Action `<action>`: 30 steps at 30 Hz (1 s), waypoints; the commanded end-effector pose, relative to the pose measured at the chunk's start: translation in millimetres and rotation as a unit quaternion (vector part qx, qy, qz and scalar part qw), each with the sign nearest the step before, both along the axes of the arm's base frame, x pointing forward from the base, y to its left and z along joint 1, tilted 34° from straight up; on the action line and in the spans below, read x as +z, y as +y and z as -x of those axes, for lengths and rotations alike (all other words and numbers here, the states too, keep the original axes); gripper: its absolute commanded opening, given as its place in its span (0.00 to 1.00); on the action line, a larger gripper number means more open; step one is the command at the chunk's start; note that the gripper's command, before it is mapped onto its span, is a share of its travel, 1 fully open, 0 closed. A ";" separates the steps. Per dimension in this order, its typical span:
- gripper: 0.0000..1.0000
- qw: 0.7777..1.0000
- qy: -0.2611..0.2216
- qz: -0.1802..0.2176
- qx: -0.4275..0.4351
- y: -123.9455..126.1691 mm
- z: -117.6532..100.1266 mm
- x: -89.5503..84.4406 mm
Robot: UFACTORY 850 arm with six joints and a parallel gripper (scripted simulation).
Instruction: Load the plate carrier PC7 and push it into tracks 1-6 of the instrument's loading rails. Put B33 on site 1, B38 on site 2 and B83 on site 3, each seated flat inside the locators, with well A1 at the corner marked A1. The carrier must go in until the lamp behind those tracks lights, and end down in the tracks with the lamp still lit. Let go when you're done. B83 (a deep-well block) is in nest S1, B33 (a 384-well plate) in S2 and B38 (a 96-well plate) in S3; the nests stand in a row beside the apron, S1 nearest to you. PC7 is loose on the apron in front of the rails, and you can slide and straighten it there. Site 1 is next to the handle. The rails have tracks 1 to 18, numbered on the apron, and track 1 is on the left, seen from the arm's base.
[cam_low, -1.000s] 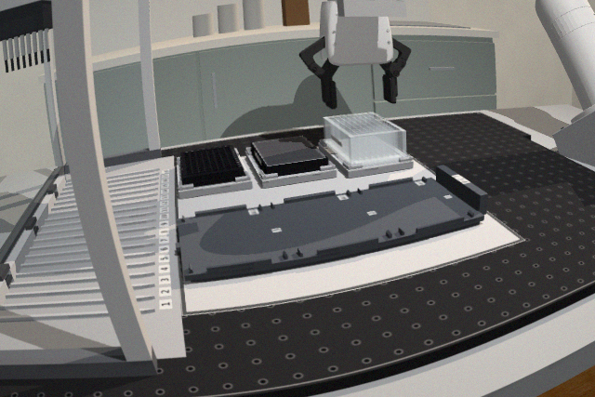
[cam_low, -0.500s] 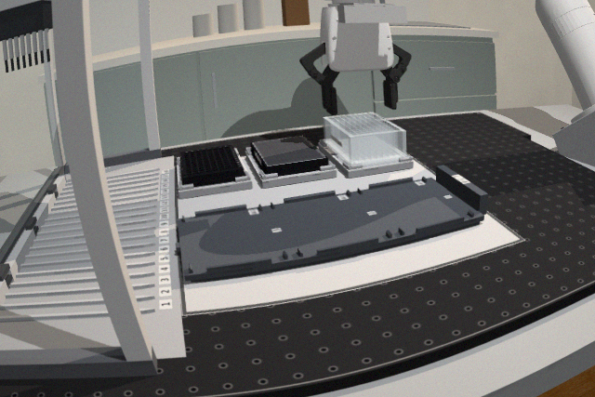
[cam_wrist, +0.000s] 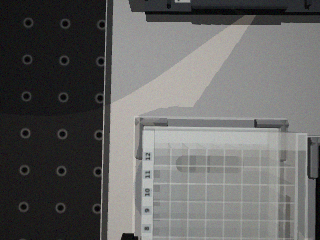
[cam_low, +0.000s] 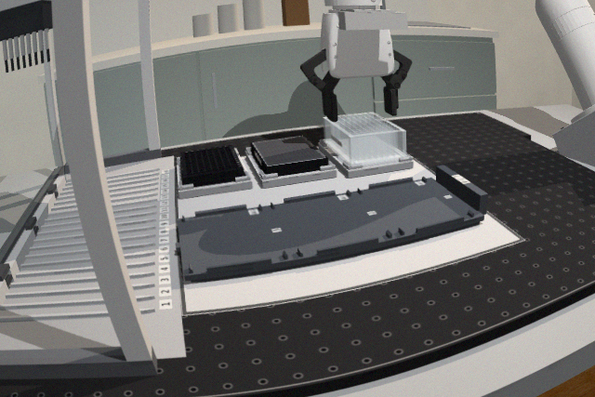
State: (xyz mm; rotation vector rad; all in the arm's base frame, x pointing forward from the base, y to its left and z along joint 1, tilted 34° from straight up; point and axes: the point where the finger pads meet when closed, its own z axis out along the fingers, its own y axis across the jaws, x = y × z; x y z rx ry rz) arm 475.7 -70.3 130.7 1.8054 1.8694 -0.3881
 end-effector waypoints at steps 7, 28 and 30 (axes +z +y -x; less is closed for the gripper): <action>1.00 1.000 -0.001 0.000 0.000 -2.4 -1.4 -3.7; 1.00 1.000 -0.001 0.000 0.000 -9.1 -3.5 -14.2; 1.00 1.000 -0.001 0.000 0.000 -9.9 -3.7 -15.3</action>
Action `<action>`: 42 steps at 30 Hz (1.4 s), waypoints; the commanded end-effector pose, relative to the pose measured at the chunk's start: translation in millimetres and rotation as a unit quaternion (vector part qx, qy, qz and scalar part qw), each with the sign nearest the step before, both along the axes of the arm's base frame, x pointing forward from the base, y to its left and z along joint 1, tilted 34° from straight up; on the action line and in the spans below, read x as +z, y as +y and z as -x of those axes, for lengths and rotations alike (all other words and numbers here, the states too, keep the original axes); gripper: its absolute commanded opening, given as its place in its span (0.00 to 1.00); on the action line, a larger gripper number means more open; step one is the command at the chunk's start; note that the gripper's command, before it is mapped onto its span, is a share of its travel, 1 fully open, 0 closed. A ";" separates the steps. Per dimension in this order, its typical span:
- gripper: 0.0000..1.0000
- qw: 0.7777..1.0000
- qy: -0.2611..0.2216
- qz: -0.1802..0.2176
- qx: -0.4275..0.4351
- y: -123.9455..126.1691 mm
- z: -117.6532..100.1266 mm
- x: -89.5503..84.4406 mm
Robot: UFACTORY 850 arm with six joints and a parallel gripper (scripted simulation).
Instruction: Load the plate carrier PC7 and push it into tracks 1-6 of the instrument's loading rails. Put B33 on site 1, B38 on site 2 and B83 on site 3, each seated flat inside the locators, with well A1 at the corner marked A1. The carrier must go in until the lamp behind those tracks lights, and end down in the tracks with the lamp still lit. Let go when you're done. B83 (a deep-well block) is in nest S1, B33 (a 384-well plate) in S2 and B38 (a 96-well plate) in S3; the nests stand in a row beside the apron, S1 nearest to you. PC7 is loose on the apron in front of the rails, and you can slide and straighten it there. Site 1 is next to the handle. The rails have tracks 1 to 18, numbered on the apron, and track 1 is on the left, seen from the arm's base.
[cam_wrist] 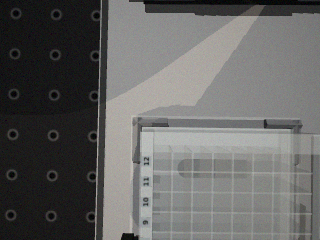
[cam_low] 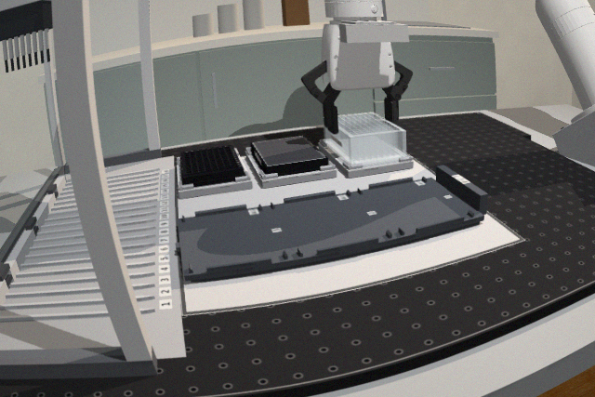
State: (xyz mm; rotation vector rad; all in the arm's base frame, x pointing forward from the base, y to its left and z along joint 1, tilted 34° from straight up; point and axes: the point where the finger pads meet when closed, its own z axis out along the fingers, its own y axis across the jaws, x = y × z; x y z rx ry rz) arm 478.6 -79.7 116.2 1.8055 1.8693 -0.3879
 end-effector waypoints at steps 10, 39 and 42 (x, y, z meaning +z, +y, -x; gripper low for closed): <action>1.00 1.000 -0.001 0.000 0.000 -3.4 -1.7 -5.2; 0.00 1.000 -0.001 0.000 0.000 -6.0 -2.4 -9.3; 0.00 1.000 -0.001 0.000 0.000 -6.0 -2.5 -9.3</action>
